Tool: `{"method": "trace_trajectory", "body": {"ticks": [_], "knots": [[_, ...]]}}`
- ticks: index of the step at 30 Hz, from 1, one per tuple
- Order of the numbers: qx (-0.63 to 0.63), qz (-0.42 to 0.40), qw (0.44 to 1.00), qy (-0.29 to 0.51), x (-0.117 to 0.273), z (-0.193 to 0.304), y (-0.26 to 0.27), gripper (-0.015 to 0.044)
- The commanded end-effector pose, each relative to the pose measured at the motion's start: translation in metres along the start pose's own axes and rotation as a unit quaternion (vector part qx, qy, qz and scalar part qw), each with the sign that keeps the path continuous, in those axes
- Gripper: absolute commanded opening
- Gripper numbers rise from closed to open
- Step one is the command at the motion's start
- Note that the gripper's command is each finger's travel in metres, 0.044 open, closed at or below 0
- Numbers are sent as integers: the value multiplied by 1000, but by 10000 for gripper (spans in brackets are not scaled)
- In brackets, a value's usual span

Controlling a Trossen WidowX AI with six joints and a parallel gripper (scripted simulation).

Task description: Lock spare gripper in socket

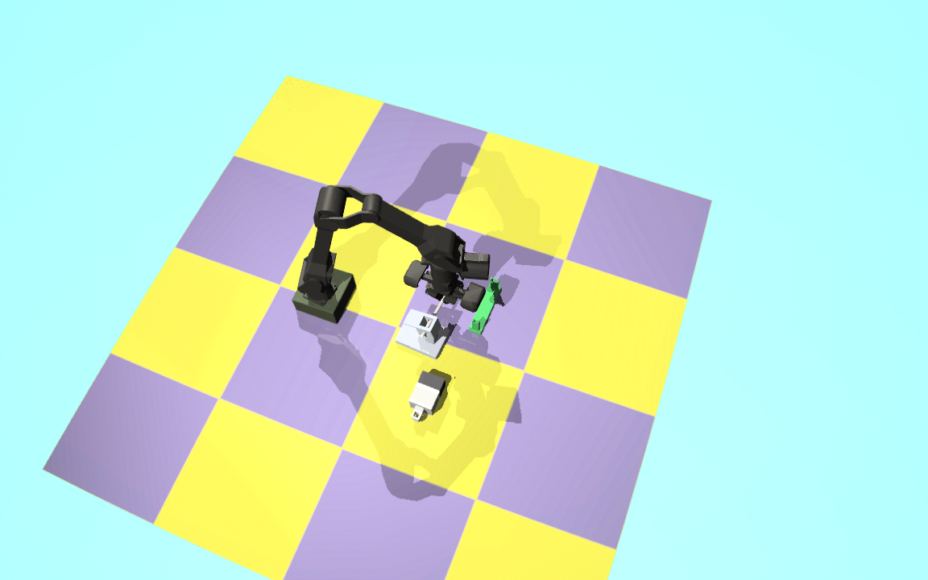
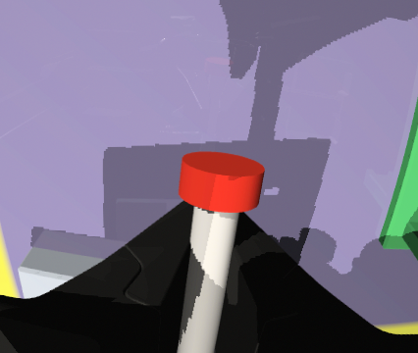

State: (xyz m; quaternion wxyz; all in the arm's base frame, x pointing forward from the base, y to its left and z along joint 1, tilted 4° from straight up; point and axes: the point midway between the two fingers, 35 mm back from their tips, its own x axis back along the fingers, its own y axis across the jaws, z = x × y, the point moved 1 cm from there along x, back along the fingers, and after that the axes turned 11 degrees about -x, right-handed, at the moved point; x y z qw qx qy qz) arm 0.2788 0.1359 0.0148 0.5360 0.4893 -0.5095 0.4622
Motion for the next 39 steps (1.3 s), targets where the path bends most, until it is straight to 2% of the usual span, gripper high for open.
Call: {"method": "trace_trajectory", "body": {"ticks": [1,15,39], "knots": [[-2,0,1000,-1,0,0,0,0],[2,-12,998,-57,7,-6,1,0],[3,-15,998,-59,12,-22,2,0]]}}
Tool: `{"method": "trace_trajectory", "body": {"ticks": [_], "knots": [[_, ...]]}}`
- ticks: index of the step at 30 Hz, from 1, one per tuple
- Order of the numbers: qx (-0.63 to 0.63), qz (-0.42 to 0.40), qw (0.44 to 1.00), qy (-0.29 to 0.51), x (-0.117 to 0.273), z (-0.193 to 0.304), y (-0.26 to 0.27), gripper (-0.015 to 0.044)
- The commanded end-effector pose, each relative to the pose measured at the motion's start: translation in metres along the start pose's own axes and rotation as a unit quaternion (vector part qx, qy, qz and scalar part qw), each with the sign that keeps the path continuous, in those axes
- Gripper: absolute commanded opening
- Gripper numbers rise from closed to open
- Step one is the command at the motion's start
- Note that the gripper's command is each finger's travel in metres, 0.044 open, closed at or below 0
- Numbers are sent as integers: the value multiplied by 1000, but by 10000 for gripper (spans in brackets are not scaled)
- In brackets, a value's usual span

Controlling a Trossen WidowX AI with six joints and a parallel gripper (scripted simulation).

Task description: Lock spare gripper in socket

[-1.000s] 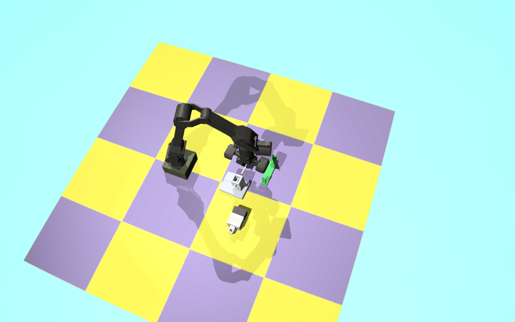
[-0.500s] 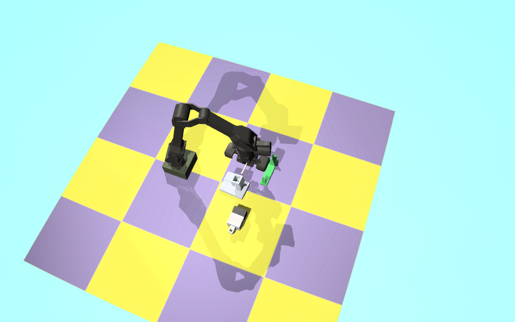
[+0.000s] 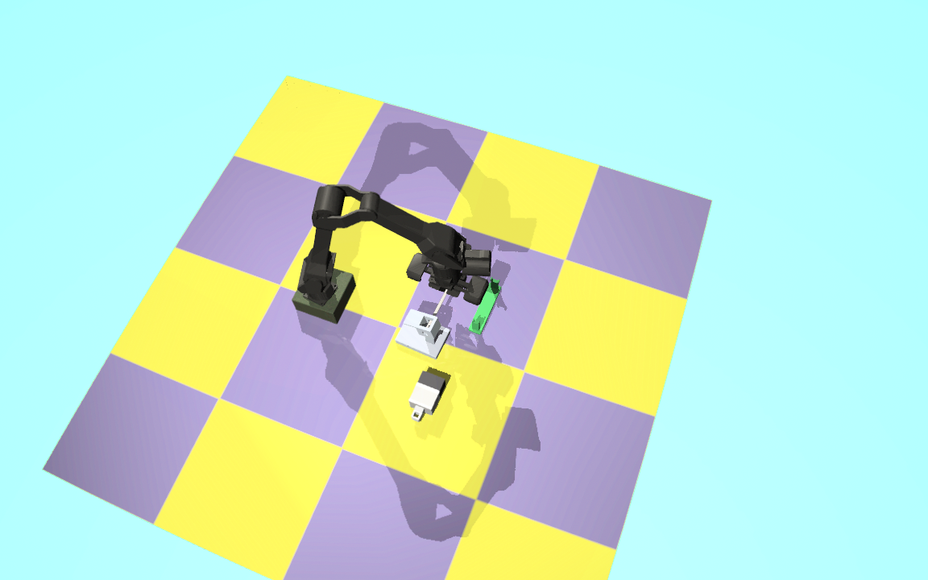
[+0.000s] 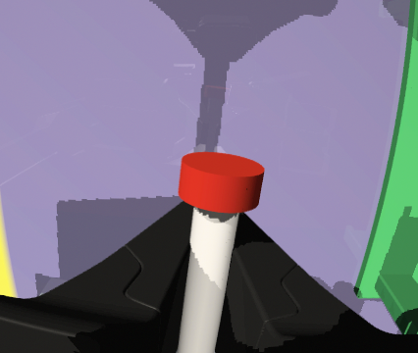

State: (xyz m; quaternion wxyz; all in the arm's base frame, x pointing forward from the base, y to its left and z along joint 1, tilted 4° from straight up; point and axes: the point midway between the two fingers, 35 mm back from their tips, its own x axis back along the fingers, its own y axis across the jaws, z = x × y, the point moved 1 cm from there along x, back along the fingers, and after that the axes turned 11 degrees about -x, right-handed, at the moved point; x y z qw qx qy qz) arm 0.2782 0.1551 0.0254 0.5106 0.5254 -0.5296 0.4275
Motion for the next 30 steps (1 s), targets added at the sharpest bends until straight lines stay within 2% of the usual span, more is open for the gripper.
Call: {"method": "trace_trajectory", "body": {"ticks": [1,30], "knots": [[-2,0,1000,-2,1,-4,-1,0],[-3,-5,1000,1,-1,-24,3,0]]}}
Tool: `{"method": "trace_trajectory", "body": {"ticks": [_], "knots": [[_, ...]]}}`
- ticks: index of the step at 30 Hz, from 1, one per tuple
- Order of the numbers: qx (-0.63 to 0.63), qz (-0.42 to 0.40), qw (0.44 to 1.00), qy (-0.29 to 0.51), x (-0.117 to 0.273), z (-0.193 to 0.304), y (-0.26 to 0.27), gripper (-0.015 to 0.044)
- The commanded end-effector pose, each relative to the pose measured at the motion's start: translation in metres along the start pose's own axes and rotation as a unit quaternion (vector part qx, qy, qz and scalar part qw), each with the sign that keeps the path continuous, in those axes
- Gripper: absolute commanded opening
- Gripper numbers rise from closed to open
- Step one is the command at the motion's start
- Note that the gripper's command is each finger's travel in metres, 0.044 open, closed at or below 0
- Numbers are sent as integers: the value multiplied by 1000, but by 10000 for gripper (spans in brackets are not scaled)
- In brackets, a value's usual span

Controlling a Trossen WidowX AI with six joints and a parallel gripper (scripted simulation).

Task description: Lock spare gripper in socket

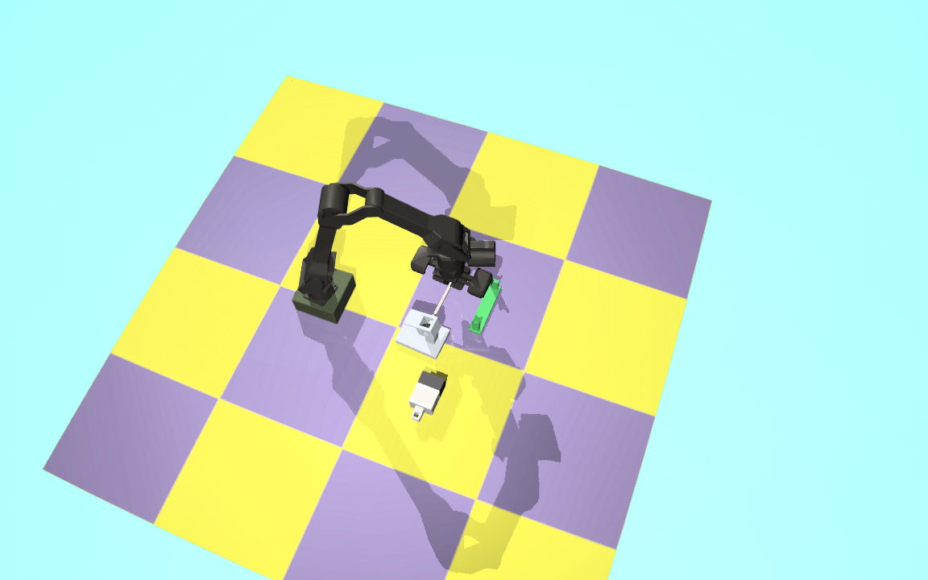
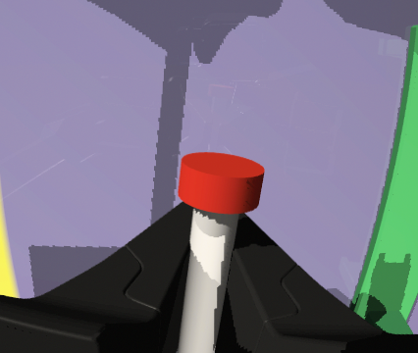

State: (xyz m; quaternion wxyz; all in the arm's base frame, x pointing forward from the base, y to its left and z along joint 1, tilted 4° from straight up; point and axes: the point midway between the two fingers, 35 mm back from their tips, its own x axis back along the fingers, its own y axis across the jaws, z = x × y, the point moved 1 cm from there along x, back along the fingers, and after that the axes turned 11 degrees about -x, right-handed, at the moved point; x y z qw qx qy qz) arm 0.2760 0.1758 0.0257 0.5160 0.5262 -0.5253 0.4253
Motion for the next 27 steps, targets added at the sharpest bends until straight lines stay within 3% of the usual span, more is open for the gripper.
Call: {"method": "trace_trajectory", "body": {"ticks": [1,27], "knots": [[-1,0,1000,-2,1,-5,-1,0],[-2,-5,1000,1,3,-22,2,0]]}}
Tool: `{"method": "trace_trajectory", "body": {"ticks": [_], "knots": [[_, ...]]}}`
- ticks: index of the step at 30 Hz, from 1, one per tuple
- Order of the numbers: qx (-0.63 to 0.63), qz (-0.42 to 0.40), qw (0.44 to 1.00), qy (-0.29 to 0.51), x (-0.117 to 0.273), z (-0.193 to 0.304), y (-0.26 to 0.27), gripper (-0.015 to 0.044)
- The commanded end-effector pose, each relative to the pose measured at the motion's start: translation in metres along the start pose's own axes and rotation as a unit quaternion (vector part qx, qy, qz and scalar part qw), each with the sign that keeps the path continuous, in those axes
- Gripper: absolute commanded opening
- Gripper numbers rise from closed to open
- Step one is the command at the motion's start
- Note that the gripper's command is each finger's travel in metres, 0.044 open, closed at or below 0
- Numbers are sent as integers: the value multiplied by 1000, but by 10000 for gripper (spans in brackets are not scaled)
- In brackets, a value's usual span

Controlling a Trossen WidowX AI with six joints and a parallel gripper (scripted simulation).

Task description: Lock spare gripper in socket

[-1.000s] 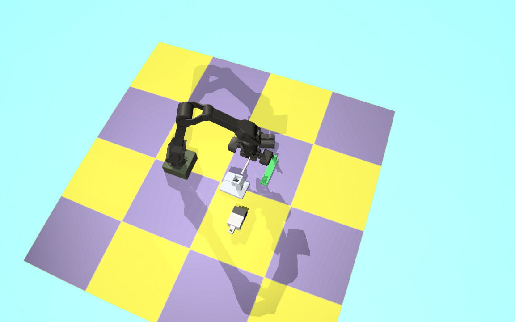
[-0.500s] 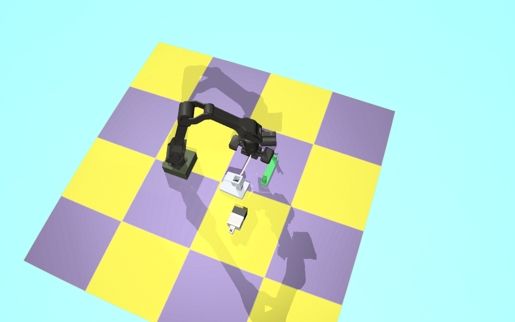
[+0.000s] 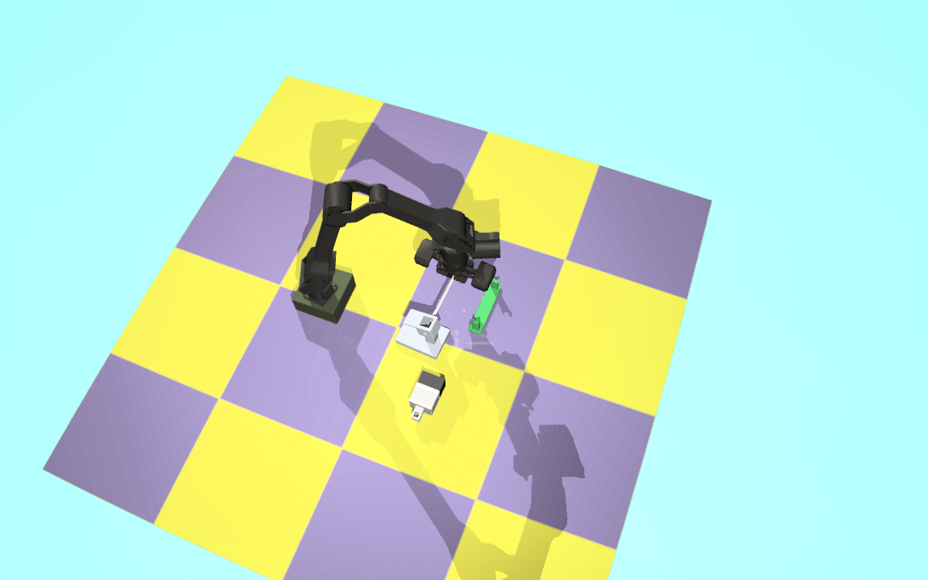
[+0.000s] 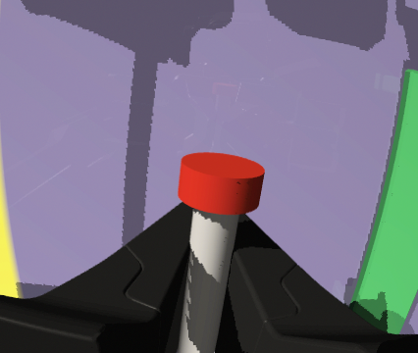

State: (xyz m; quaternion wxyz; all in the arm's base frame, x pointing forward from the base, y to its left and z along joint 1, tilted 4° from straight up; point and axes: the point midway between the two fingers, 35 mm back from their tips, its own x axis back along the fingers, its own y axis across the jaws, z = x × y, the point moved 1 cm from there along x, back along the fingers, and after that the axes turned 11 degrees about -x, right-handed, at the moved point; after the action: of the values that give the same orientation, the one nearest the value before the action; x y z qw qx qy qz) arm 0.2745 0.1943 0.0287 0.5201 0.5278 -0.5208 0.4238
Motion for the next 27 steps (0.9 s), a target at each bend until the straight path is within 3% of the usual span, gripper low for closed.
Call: {"method": "trace_trajectory", "body": {"ticks": [1,27], "knots": [[-2,0,1000,-2,2,-4,-1,0],[-2,-5,1000,1,6,-20,3,0]]}}
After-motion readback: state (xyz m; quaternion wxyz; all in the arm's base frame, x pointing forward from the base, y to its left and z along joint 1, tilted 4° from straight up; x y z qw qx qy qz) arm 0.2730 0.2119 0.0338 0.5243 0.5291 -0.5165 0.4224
